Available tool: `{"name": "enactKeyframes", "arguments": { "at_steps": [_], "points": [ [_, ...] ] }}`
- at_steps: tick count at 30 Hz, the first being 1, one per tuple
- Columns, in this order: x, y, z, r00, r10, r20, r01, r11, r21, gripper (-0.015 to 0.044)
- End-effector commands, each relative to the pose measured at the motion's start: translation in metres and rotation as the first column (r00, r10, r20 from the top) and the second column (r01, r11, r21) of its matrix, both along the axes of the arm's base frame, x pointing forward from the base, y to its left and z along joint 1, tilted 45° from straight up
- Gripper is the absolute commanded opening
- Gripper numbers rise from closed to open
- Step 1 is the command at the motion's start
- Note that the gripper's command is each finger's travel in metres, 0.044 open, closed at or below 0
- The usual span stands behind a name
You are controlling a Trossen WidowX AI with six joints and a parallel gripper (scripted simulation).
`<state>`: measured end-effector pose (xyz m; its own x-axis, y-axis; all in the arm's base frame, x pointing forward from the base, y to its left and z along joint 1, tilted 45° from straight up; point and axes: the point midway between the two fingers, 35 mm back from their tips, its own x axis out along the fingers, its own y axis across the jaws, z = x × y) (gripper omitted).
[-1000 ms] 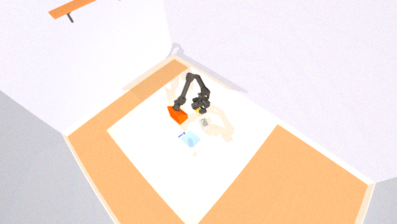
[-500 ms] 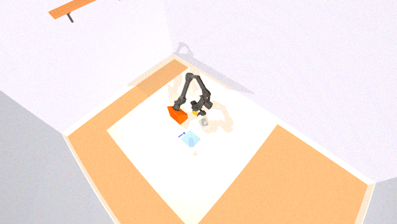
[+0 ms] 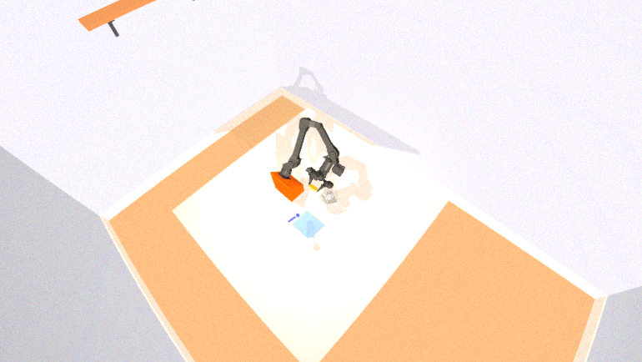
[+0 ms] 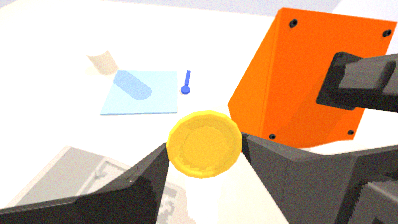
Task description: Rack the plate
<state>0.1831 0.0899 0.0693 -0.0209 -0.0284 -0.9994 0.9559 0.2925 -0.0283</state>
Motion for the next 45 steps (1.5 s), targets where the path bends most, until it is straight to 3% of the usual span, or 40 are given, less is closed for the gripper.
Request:
{"name": "enactKeyframes", "arguments": {
  "at_steps": [1, 22, 45],
  "points": [
    [0.001, 0.000, -0.005, 0.998, 0.039, 0.057, -0.035, 0.998, -0.058, 0.0000],
    [0.009, 0.017, -0.015, 0.886, 0.283, 0.367, -0.171, 0.936, -0.309, 0.0000],
    [0.005, 0.047, 0.001, 0.576, 0.454, 0.680, -0.167, 0.879, -0.446, 0.0000]
  ]
}}
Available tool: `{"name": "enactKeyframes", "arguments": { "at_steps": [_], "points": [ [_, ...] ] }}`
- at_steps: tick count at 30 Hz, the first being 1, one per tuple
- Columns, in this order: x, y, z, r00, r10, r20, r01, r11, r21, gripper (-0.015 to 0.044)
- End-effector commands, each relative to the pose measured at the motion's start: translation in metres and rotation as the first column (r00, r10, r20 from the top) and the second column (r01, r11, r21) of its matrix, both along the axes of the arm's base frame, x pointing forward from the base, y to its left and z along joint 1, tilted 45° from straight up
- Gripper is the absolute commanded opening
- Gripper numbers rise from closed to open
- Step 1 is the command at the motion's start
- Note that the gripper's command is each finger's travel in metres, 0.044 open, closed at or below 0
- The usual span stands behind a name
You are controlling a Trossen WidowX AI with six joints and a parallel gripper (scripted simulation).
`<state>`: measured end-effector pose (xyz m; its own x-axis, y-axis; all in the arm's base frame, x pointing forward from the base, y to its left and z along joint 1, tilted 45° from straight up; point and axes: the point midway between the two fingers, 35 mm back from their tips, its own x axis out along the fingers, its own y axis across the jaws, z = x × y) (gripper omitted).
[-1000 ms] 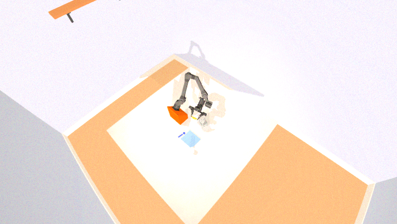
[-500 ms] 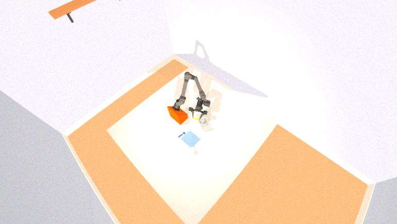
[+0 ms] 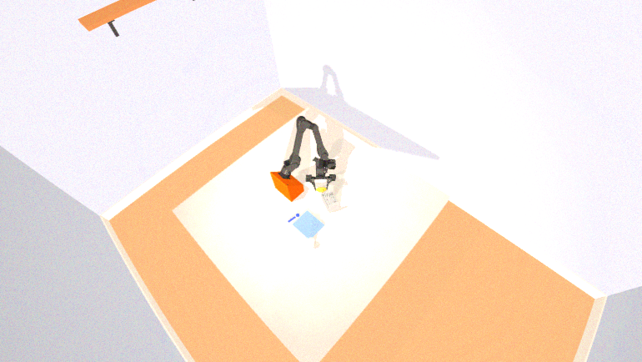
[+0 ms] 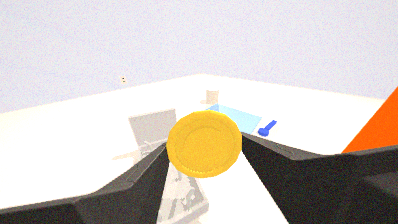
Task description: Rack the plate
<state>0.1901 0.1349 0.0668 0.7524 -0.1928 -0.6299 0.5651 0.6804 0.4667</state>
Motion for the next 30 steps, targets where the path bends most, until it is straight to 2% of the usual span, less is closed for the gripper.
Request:
{"name": "enactKeyframes", "arguments": {
  "at_steps": [1, 15, 30],
  "points": [
    [-0.003, 0.004, 0.005, 0.996, 0.024, 0.081, -0.024, 1.000, 0.005, 0.0000],
    [-0.018, 0.019, 0.023, 0.936, 0.105, 0.337, -0.125, 0.991, 0.038, 0.0000],
    [-0.013, 0.028, 0.013, 0.936, 0.107, 0.335, -0.127, 0.991, 0.037, 0.0000]
  ]
}}
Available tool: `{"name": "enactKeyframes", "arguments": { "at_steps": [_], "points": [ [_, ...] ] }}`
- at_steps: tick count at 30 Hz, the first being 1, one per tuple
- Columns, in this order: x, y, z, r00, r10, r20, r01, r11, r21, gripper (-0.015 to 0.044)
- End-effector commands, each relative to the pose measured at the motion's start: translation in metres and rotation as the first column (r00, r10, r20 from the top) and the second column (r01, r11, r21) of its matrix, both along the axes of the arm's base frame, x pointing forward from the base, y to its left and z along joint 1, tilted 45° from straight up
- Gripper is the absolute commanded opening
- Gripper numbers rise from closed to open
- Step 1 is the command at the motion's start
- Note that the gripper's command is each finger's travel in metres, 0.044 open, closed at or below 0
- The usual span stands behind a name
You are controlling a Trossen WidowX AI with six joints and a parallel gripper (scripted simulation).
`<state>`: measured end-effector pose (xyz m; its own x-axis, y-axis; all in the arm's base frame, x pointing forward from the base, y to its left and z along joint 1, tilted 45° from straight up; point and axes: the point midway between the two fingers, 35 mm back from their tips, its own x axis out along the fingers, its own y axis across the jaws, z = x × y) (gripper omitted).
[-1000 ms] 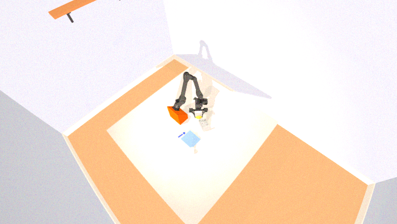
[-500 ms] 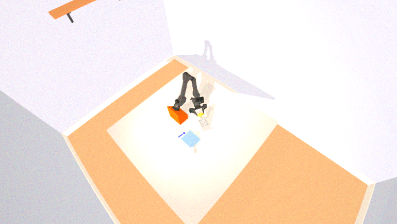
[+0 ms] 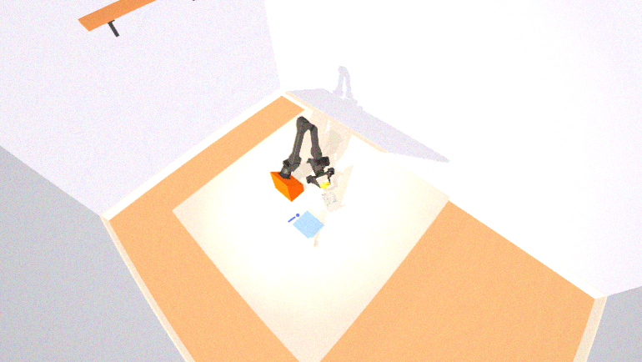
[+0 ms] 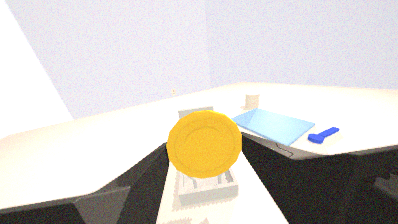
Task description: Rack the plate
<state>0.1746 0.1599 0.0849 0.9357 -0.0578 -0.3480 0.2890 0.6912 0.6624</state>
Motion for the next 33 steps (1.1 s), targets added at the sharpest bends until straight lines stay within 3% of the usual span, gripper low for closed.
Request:
{"name": "enactKeyframes", "arguments": {
  "at_steps": [1, 33],
  "points": [
    [0.003, 0.004, -0.007, 1.000, 0.000, -0.001, 0.000, 1.000, -0.012, 0.0000],
    [0.035, 0.019, -0.035, 1.000, -0.007, 0.011, 0.007, 1.000, 0.016, 0.0000]
  ]
}}
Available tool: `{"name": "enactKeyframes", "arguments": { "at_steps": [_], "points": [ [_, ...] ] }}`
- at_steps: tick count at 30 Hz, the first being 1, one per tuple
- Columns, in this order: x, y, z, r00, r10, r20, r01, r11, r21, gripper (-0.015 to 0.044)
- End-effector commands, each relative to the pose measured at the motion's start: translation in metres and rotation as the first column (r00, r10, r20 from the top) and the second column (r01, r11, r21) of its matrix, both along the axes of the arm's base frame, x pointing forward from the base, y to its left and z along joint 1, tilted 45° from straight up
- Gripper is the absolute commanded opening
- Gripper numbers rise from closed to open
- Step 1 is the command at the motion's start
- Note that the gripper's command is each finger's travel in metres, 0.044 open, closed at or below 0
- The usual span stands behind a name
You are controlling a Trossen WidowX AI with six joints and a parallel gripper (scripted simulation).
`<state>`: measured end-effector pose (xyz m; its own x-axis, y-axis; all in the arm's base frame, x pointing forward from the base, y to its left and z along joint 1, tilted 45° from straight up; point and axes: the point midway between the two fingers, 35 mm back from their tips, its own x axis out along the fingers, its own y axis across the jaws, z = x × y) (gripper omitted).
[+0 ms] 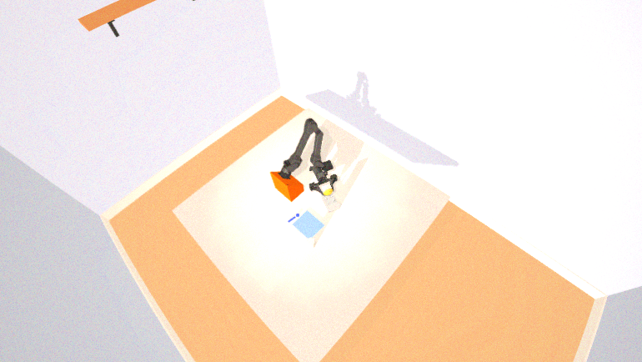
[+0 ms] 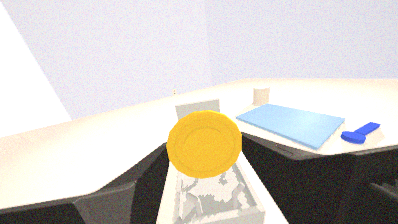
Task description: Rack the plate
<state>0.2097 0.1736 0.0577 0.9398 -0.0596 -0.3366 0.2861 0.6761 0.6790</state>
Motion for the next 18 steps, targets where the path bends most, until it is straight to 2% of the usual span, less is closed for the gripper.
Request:
{"name": "enactKeyframes", "arguments": {
  "at_steps": [1, 16, 18],
  "points": [
    [-0.0009, 0.0090, -0.0117, 1.000, 0.001, -0.002, -0.001, 1.000, -0.001, 0.0000],
    [-0.0019, 0.0082, -0.0125, 1.000, 0.008, -0.010, -0.008, 1.000, -0.008, 0.0000],
    [-0.0017, 0.0086, -0.0123, 1.000, 0.006, -0.008, -0.006, 1.000, -0.002, 0.0053]
  ]
}}
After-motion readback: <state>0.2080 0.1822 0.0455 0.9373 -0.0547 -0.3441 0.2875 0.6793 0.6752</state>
